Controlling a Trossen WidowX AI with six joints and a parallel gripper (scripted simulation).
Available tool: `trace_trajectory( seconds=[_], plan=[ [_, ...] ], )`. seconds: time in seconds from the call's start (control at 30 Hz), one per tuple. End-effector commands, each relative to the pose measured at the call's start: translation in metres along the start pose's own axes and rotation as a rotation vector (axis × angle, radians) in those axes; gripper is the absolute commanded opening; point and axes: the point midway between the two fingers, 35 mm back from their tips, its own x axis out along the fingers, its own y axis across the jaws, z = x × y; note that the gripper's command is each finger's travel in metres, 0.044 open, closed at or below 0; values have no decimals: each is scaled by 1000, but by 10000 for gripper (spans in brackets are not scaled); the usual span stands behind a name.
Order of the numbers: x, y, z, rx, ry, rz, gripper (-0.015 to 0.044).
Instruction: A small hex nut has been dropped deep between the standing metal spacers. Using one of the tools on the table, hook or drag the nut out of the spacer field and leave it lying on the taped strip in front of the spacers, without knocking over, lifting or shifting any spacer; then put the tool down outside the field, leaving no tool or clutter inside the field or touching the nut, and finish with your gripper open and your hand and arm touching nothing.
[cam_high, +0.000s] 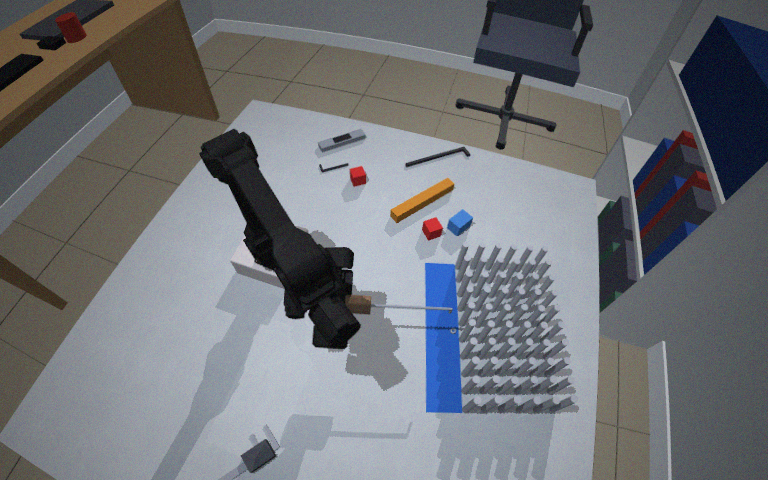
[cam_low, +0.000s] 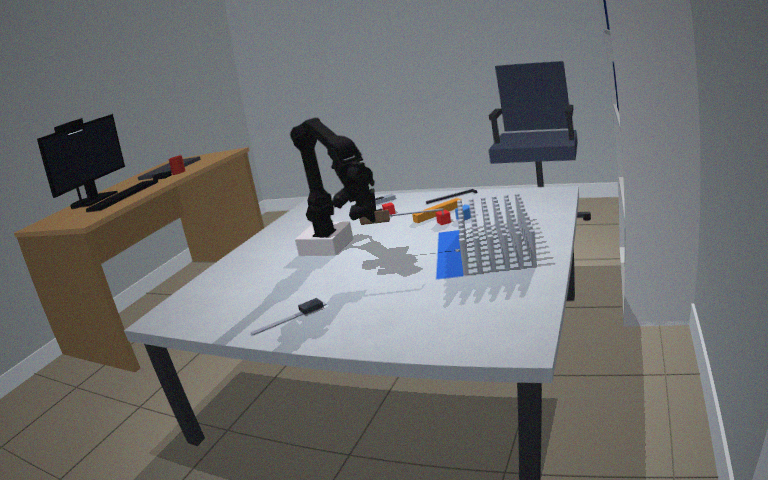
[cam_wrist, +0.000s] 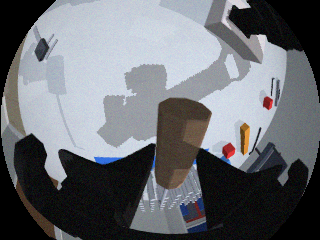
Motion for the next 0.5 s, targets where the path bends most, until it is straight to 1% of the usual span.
trace_trajectory(
  seconds=[0.0, 0.03, 0.07, 0.47],
  plan=[
    [-19, -7, -6, 3, 12, 4, 0],
    [-23, -9, -6, 4, 12, 4, 0],
    [-10, -3, -2, -5, 0, 2, 0],
    [-22, 24, -2, -380, -83, 65, 0]
  ],
)
